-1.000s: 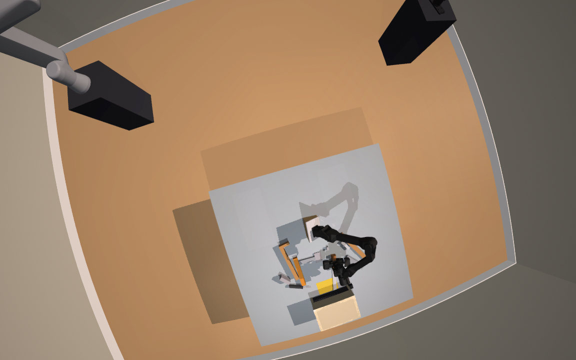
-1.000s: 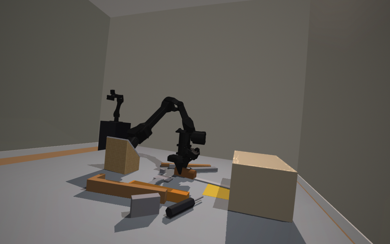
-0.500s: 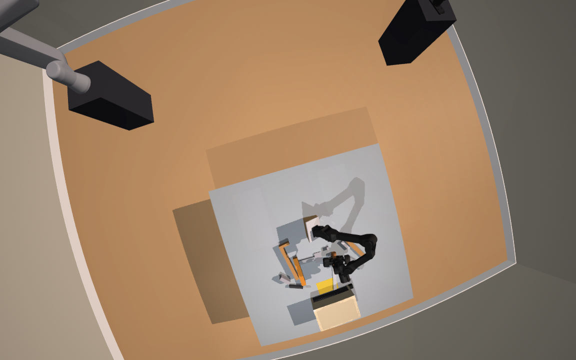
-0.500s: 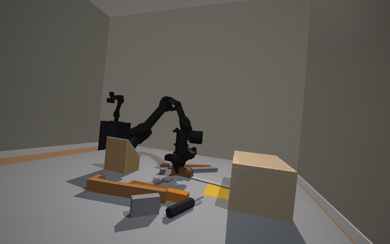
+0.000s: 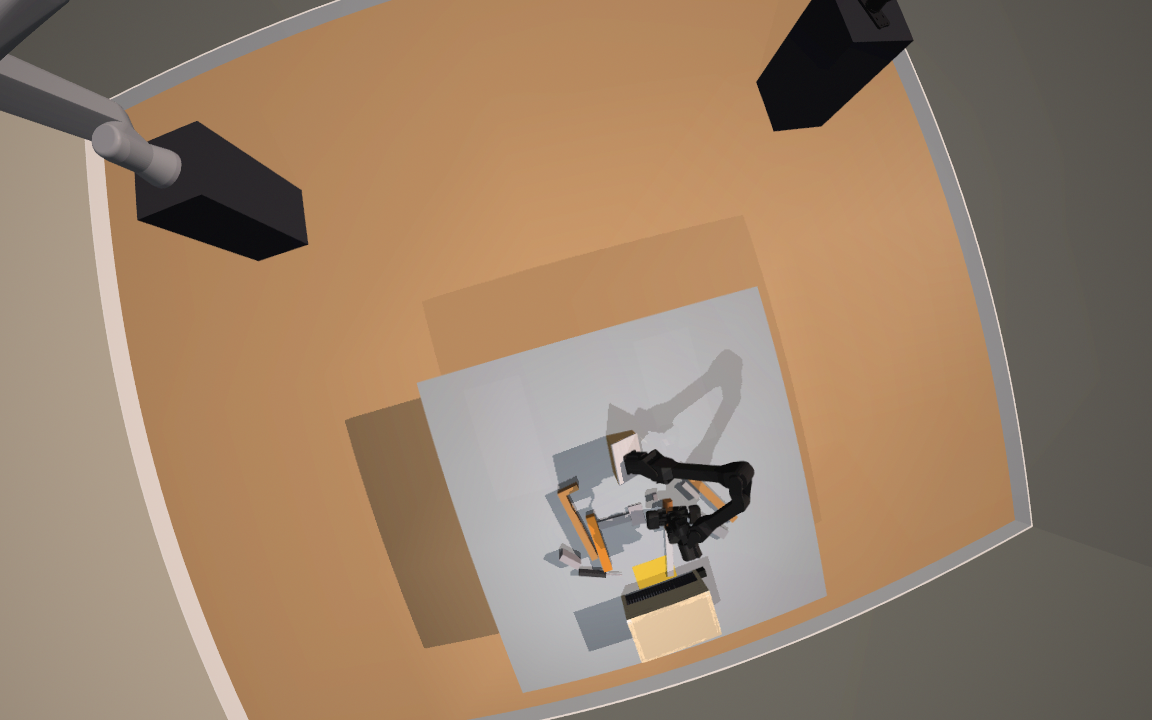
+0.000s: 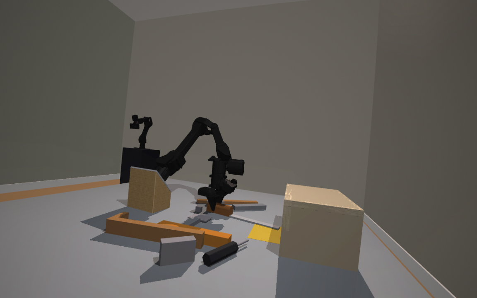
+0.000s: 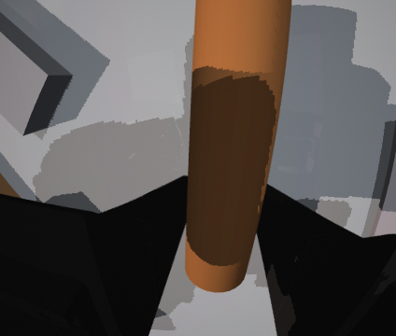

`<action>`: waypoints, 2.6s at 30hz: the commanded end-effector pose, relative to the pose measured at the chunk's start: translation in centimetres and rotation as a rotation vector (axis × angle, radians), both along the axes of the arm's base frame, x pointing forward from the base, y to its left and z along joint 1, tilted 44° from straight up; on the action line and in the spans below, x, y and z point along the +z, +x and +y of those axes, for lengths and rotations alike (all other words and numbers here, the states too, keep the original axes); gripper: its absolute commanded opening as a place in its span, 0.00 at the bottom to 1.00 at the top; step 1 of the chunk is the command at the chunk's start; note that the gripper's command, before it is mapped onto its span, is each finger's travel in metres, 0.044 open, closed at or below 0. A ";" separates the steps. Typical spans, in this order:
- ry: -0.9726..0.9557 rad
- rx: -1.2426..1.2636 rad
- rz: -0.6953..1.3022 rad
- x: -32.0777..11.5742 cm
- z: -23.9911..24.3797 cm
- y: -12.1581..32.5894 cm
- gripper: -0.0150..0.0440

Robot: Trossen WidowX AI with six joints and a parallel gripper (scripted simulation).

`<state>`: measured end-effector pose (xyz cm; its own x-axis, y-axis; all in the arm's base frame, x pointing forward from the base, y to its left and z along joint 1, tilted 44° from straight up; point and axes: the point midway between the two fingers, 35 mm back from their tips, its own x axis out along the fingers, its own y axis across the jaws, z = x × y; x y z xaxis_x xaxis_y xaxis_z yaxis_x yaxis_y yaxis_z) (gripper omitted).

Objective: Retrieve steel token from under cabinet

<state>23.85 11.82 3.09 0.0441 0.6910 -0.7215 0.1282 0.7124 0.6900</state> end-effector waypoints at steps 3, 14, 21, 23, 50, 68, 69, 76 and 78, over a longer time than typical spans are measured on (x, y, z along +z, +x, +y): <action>-0.001 -0.003 0.010 0.0 0.2 -0.9 0.25; 0.002 -0.027 0.027 0.3 0.3 -0.4 0.25; 0.003 -0.054 0.054 0.7 0.6 -0.4 0.25; 0.003 -0.058 0.059 0.9 0.7 -0.4 0.25; 0.006 -0.081 0.083 3.2 2.9 -0.6 0.25; 0.006 -0.085 0.087 2.8 2.8 -0.7 0.71; 0.006 -0.083 0.085 2.8 2.8 -0.7 0.71; 0.006 -0.082 0.084 2.8 2.8 -0.7 0.71; 0.006 -0.083 0.085 2.7 2.9 -0.8 0.71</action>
